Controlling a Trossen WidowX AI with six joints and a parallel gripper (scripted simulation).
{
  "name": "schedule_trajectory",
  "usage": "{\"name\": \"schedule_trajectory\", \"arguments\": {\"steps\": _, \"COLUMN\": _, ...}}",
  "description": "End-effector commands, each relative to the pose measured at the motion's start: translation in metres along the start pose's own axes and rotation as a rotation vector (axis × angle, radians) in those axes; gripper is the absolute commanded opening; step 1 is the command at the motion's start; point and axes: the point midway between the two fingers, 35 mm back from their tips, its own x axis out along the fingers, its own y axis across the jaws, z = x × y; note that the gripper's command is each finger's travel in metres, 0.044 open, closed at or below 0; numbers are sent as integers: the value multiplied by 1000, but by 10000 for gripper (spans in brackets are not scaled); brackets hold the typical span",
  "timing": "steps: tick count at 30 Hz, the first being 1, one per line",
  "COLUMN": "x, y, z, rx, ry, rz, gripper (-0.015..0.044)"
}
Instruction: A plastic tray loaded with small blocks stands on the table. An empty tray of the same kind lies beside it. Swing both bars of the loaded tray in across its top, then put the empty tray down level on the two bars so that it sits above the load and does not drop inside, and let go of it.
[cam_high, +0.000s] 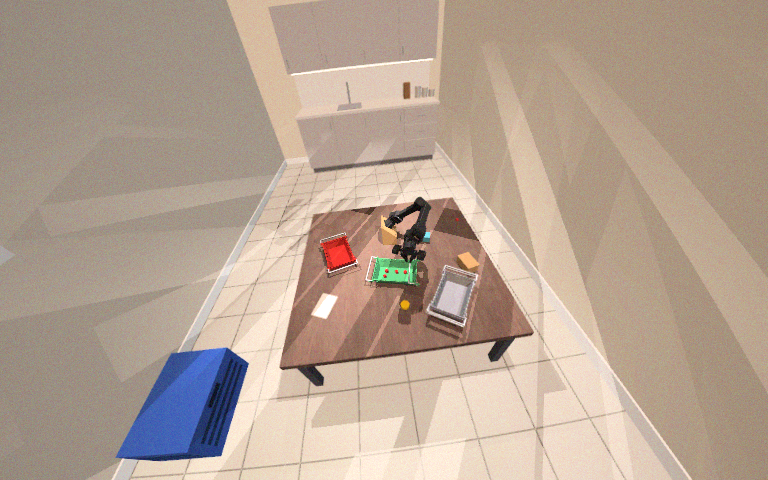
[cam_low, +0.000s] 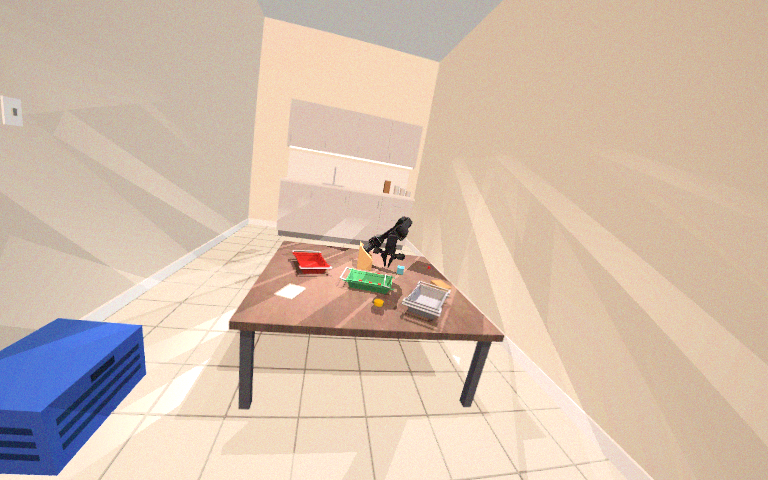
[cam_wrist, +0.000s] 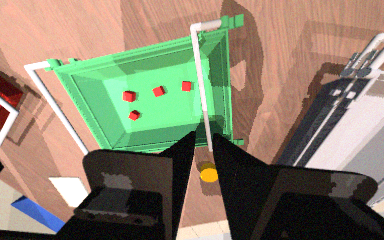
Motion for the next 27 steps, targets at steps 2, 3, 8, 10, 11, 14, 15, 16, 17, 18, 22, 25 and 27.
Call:
{"name": "schedule_trajectory", "arguments": {"steps": 2, "x": 15, "y": 52, "z": -23, "rx": 553, "ry": -12, "rz": 27, "gripper": 82}}
{"name": "schedule_trajectory", "arguments": {"steps": 3, "x": 16, "y": 62, "z": -27, "rx": 674, "ry": -10, "rz": 29, "gripper": 82}}
{"name": "schedule_trajectory", "arguments": {"steps": 8, "x": 24, "y": 111, "z": -43, "rx": 1256, "ry": 0, "rz": 38, "gripper": 82}}
{"name": "schedule_trajectory", "arguments": {"steps": 10, "x": 26, "y": 123, "z": -46, "rx": 1392, "ry": 2, "rz": 39, "gripper": 82}}
{"name": "schedule_trajectory", "arguments": {"steps": 11, "x": 27, "y": 129, "z": -47, "rx": 1458, "ry": 2, "rz": 40, "gripper": 82}}
{"name": "schedule_trajectory", "arguments": {"steps": 14, "x": 30, "y": 146, "z": -50, "rx": 1658, "ry": 5, "rz": 41, "gripper": 82}}
{"name": "schedule_trajectory", "arguments": {"steps": 15, "x": 31, "y": 152, "z": -51, "rx": 1726, "ry": 5, "rz": 42, "gripper": 82}}
{"name": "schedule_trajectory", "arguments": {"steps": 16, "x": 32, "y": 158, "z": -52, "rx": 1795, "ry": 6, "rz": 42, "gripper": 82}}
{"name": "schedule_trajectory", "arguments": {"steps": 17, "x": 33, "y": 163, "z": -52, "rx": 1864, "ry": 7, "rz": 43, "gripper": 82}}
{"name": "schedule_trajectory", "arguments": {"steps": 18, "x": 34, "y": 169, "z": -53, "rx": 1933, "ry": 7, "rz": 43, "gripper": 82}}
{"name": "schedule_trajectory", "arguments": {"steps": 22, "x": 39, "y": 193, "z": -54, "rx": 2212, "ry": 8, "rz": 46, "gripper": 82}}
{"name": "schedule_trajectory", "arguments": {"steps": 25, "x": 42, "y": 211, "z": -54, "rx": 2420, "ry": 8, "rz": 48, "gripper": 82}}
{"name": "schedule_trajectory", "arguments": {"steps": 27, "x": 45, "y": 223, "z": -54, "rx": 2559, "ry": 7, "rz": 51, "gripper": 82}}
